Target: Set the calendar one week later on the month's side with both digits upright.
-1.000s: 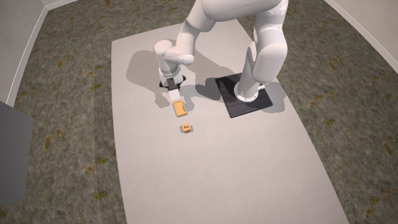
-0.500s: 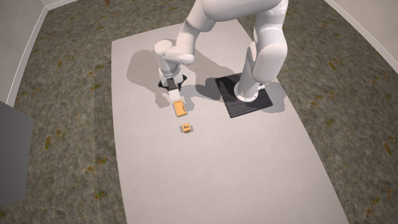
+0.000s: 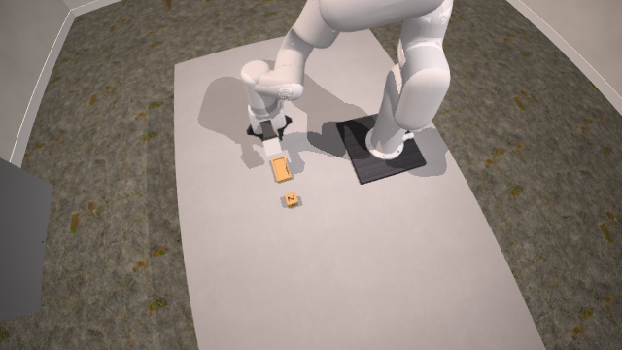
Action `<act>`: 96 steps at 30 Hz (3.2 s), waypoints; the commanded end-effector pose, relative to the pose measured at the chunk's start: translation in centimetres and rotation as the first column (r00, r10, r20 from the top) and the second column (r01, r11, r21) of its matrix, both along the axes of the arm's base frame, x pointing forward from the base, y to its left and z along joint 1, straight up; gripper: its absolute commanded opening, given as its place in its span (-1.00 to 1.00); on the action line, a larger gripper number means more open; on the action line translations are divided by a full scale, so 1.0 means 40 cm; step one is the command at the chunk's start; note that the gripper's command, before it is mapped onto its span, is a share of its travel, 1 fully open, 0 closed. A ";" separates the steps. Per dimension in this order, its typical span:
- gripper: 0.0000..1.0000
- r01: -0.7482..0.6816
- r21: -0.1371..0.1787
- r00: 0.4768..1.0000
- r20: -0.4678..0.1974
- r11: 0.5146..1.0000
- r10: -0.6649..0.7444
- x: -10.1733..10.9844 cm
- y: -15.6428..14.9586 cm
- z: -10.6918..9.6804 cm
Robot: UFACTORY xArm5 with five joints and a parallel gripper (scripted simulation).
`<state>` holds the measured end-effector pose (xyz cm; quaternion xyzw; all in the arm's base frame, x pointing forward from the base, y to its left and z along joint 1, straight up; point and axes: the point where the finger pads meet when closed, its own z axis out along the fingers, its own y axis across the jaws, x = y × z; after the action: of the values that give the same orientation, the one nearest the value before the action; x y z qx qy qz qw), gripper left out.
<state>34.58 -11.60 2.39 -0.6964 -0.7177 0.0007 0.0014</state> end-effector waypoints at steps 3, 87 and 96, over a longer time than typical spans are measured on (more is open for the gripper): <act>-0.01 0.000 -0.001 1.000 0.004 1.000 0.000 0.004 -0.001 0.071; -0.01 0.004 -0.001 1.000 0.004 1.000 -0.004 -0.017 0.548 0.184; -0.01 0.004 -0.001 1.000 0.004 1.000 -0.004 -0.017 0.548 0.184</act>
<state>33.78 10.28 9.65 -0.6977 -0.7164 0.0008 0.0004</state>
